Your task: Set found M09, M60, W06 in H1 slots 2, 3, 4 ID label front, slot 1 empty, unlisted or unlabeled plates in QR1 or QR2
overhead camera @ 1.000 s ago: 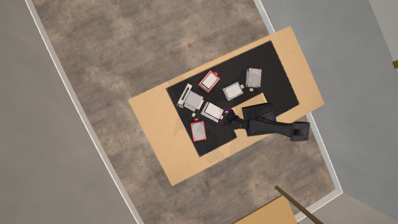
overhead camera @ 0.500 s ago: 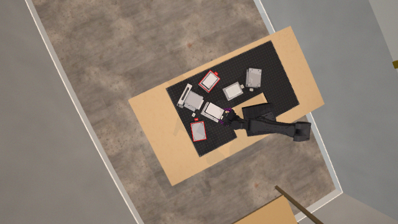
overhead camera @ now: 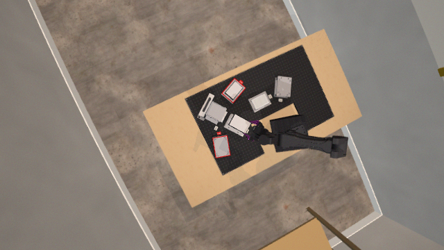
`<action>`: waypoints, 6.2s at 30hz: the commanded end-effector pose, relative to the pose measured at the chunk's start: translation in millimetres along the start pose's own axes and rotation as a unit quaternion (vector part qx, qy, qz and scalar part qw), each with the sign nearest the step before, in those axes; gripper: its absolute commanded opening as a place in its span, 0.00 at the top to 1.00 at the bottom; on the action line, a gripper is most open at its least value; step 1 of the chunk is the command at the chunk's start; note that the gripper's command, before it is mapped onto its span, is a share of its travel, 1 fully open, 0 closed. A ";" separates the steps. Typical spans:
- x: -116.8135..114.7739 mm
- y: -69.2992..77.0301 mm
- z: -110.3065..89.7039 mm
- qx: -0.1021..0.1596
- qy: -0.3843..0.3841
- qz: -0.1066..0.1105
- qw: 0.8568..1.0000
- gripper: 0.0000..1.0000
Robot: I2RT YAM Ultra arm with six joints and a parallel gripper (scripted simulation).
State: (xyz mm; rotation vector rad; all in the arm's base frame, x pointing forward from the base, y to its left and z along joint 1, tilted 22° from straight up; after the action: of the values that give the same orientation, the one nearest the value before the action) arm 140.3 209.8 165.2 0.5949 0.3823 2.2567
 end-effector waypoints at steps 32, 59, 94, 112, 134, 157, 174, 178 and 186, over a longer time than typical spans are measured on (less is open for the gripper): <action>0.7 10.3 9.7 0.001 0.000 -0.001 1.000 0.14; 1.2 4.9 16.9 0.001 0.001 -0.001 1.000 0.14; 2.9 -14.5 41.5 0.000 0.001 -0.001 1.000 0.14; 3.6 -25.6 53.1 0.000 0.001 -0.001 1.000 0.14; 4.3 -36.9 63.4 0.000 0.001 -0.001 1.000 0.14; 4.7 -49.4 70.1 -0.001 0.001 -0.001 1.000 0.14; 5.0 -58.5 74.6 -0.001 0.001 -0.001 1.000 0.14; 5.0 -59.8 75.2 -0.001 0.001 -0.001 1.000 0.14; 5.2 -65.0 77.3 -0.001 0.001 -0.001 1.000 0.14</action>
State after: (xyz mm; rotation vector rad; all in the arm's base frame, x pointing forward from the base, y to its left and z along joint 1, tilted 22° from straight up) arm 215.0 262.5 197.5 0.5979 0.4091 2.2474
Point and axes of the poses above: the point where the finger pads meet when closed, its own y axis back along the fingers, its own x axis across the jaws, z = x × y, the point moved 4 cm from there along y, back along the fingers, and after that the axes turned 4 degrees about -y, right-handed, at the moved point
